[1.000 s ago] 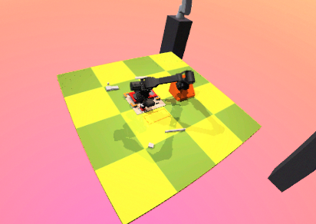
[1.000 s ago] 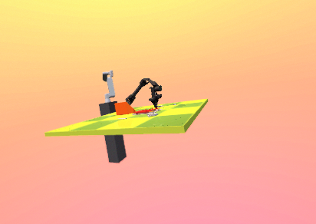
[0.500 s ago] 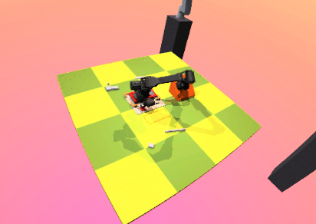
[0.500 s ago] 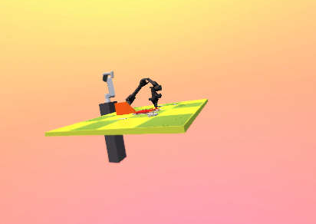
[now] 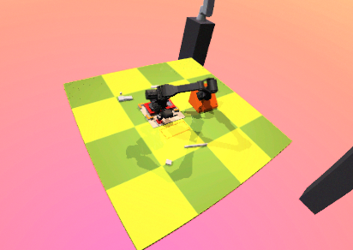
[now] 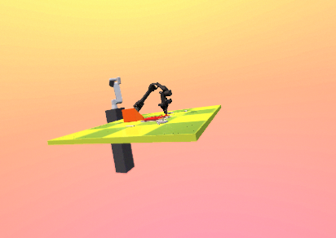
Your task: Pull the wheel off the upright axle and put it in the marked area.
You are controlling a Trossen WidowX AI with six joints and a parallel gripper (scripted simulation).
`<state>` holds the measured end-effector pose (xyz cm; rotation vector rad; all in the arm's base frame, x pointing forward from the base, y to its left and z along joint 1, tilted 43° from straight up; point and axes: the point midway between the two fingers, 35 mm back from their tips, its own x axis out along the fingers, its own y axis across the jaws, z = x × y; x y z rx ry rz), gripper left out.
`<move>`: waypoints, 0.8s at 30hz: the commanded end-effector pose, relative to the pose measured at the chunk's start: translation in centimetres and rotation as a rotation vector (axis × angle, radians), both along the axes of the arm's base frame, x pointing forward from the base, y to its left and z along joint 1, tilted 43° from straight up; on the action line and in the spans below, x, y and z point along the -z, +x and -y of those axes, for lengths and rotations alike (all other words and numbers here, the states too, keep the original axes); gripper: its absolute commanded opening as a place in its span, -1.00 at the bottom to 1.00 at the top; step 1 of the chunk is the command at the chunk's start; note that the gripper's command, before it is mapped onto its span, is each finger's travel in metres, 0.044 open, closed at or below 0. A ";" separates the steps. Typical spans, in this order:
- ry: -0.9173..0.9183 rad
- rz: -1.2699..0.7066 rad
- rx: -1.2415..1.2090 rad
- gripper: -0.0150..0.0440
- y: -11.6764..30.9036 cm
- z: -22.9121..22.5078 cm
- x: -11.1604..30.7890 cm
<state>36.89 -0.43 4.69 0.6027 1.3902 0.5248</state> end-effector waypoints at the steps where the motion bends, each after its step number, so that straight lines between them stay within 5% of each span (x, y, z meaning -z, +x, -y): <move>1: -0.004 0.002 0.002 -0.49 0.0 0.3 -0.1; 24: -0.003 0.001 0.002 -0.49 -0.1 0.8 -0.7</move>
